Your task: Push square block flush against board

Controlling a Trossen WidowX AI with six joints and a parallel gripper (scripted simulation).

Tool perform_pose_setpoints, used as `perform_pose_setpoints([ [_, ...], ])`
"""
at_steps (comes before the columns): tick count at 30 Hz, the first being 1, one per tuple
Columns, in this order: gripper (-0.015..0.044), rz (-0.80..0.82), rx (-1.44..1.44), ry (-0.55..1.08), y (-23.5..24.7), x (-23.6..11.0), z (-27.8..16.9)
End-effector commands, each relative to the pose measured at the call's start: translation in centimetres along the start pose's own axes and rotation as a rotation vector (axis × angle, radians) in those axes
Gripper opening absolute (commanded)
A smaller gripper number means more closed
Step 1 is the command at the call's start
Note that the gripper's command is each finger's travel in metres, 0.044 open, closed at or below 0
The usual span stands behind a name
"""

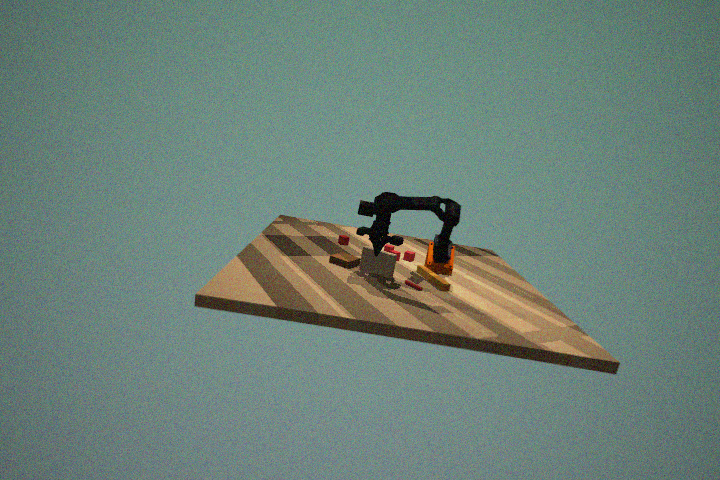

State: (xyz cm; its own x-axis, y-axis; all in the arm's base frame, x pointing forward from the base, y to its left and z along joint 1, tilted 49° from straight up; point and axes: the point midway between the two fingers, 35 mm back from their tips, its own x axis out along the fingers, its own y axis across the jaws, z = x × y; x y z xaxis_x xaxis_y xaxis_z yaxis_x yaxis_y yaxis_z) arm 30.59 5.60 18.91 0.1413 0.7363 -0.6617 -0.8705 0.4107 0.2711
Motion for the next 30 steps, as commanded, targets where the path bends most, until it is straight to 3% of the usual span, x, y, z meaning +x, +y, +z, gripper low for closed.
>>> perform_pose_setpoints([
  [1,0.0,0.002,-0.005,-0.002,0.0,0.1,-0.3],
  [30,0.0,0.002,-0.005,0.0,-0.1,0.1,-2.3],
])
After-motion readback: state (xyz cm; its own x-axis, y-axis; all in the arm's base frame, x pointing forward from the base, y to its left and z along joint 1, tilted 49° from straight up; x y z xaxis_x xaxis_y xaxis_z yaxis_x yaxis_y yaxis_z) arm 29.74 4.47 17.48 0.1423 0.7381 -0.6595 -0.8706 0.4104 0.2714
